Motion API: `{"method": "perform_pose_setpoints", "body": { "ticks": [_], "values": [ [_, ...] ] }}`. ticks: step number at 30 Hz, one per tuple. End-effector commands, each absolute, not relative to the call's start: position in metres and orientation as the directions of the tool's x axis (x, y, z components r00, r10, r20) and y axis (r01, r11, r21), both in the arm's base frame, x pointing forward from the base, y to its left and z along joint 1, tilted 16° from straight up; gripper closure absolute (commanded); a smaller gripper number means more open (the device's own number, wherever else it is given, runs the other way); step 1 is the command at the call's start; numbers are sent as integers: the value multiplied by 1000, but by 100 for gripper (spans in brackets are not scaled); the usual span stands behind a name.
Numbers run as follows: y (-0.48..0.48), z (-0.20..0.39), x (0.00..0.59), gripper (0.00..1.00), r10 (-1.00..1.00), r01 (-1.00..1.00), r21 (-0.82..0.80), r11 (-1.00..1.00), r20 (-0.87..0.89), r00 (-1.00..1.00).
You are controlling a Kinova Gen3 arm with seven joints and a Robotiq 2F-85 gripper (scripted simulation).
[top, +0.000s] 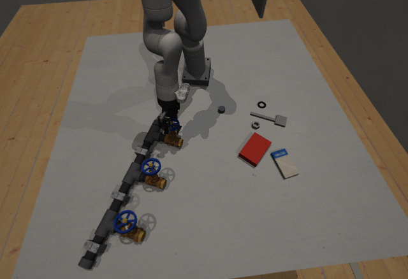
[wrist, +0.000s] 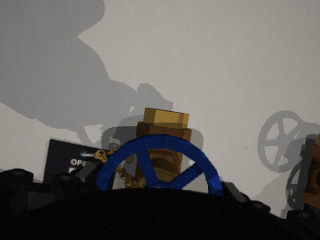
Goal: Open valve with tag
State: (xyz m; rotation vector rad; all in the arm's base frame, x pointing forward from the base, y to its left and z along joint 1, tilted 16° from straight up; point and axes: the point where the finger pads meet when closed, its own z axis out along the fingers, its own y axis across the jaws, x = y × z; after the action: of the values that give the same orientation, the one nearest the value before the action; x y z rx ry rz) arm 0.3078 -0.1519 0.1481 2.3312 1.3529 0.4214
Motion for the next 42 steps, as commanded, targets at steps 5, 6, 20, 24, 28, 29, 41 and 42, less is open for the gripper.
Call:
{"method": "perform_pose_setpoints", "body": {
  "ticks": [5, 6, 20, 24, 28, 29, 41, 42],
  "values": [
    [-152, 148, 308, 29, 926, 809, 492, -322, -15, 378],
    [-152, 148, 308, 29, 934, 819, 491, -298, -28, 356],
    [-152, 148, 308, 29, 976, 893, 441, 93, -219, 6],
    [-152, 148, 308, 29, 960, 888, 415, 197, -265, -89],
    [-152, 148, 308, 29, 921, 866, 371, 336, -323, -219],
    [-152, 148, 308, 29, 907, 857, 359, 370, -337, -251],
    [-152, 148, 308, 29, 701, 699, 206, 685, -447, -556],
    [-152, 148, 308, 29, 674, 677, 188, 712, -455, -582]
  ]
}}
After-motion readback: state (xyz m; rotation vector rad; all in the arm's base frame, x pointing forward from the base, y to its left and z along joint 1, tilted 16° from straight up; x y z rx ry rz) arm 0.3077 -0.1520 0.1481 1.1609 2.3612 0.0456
